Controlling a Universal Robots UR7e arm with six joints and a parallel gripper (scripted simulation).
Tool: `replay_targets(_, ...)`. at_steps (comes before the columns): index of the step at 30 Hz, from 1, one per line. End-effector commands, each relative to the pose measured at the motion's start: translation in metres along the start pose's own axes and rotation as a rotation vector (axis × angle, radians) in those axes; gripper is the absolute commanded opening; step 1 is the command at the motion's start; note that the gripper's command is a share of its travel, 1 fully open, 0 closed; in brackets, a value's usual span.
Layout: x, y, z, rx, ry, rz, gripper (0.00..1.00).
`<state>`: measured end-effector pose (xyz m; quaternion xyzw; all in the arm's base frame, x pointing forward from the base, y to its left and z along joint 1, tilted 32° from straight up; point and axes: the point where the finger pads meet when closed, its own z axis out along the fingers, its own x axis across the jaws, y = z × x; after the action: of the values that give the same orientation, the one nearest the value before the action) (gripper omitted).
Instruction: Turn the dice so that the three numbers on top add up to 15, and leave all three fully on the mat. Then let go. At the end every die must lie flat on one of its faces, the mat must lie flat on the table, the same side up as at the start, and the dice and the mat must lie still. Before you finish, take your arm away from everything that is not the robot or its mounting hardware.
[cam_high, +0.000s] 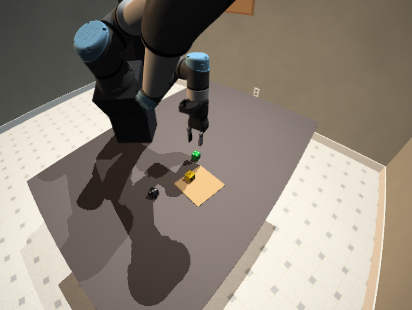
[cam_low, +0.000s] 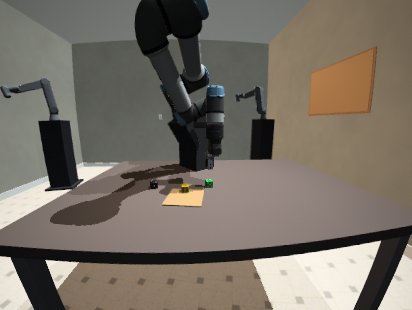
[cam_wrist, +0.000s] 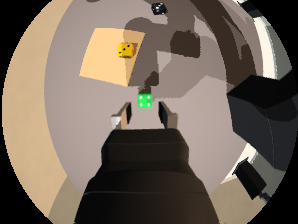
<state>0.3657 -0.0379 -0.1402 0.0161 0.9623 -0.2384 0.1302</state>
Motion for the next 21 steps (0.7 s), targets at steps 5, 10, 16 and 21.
replay_targets(5,0.000,0.000,0.002,0.000,-0.001,0.000,0.87)
replay_targets(10,0.000,0.000,0.006,0.000,-0.001,0.000,0.87)
replay_targets(16,0.000,0.000,0.011,0.000,-0.001,0.000,0.87)
replay_targets(21,0.000,0.000,0.018,0.000,-0.001,0.000,0.87)
